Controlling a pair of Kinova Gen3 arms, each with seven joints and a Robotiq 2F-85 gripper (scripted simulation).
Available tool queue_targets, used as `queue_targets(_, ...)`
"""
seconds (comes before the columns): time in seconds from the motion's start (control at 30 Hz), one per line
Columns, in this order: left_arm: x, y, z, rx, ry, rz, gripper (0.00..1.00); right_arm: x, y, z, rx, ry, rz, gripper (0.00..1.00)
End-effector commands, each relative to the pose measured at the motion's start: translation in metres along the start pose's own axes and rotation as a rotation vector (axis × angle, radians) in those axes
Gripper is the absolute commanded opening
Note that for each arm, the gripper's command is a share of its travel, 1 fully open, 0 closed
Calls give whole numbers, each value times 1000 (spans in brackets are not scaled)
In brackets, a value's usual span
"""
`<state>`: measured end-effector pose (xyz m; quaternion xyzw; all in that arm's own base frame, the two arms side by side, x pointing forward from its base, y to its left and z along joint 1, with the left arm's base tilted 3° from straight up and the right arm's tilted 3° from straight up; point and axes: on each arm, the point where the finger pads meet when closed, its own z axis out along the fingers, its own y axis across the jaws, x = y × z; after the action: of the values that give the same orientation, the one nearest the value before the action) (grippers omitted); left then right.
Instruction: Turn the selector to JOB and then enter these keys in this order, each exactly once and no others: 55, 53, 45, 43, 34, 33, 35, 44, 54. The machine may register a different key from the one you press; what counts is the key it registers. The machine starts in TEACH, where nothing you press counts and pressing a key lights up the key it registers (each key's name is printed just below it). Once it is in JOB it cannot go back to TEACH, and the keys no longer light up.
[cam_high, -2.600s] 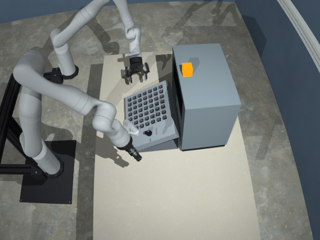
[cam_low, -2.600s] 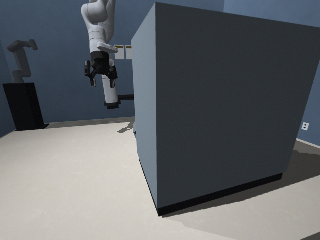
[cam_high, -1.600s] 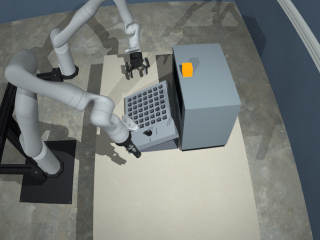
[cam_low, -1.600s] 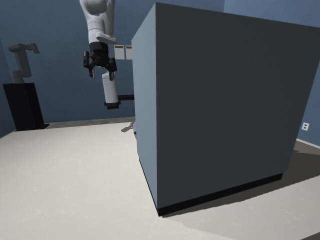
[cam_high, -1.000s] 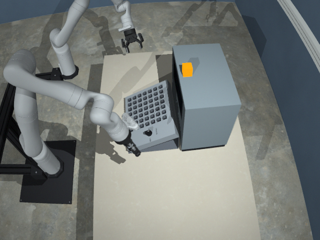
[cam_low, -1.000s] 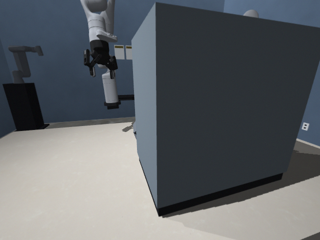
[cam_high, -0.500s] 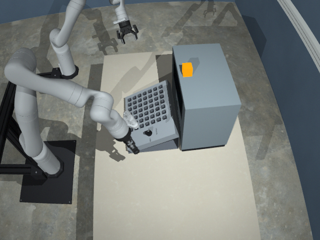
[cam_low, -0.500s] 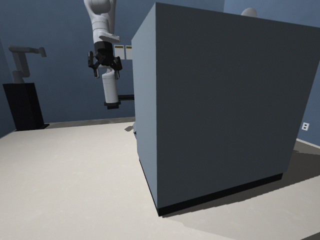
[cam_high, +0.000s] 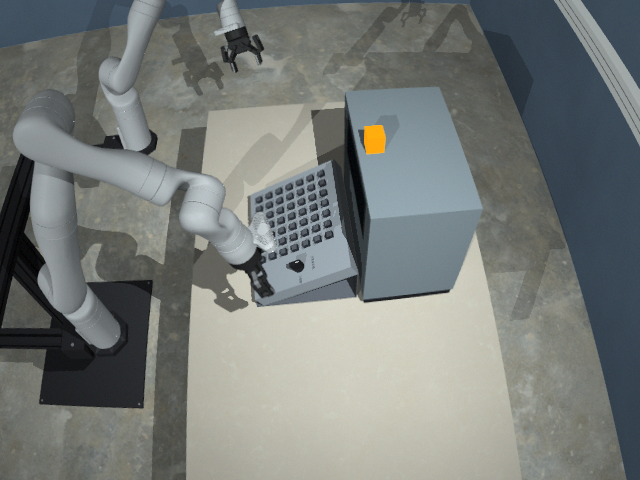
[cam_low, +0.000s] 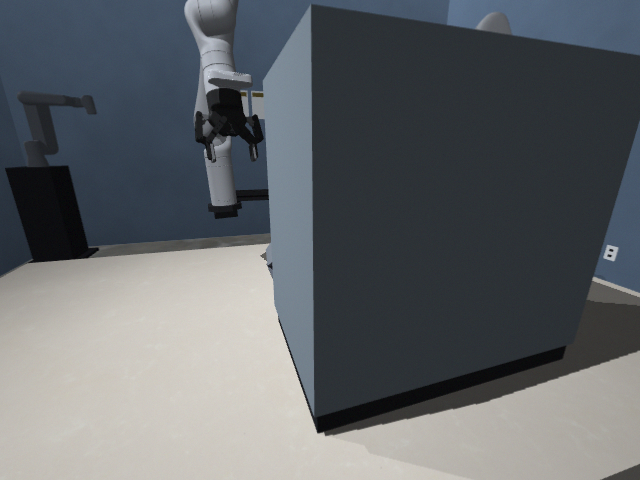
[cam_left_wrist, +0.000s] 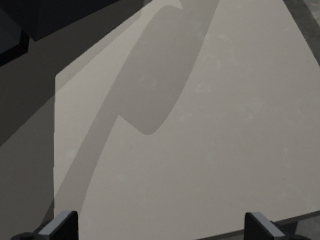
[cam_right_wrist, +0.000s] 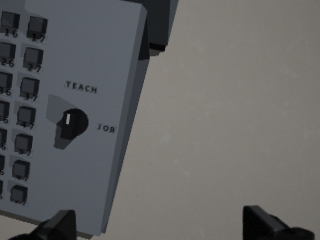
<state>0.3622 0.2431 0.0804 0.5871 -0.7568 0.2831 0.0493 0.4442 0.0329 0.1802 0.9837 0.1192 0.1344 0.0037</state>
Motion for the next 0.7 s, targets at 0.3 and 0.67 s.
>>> queue_targets(0.3, -25, 39, -50, -31, -93, -10, 1000, 12, -48, 15, 10, 44, 328, 1000)
queue_targets(0.67, -41, 82, -97, -71, -180, -30, 1000, 26, -106, 34, 31, 96, 723, 1000)
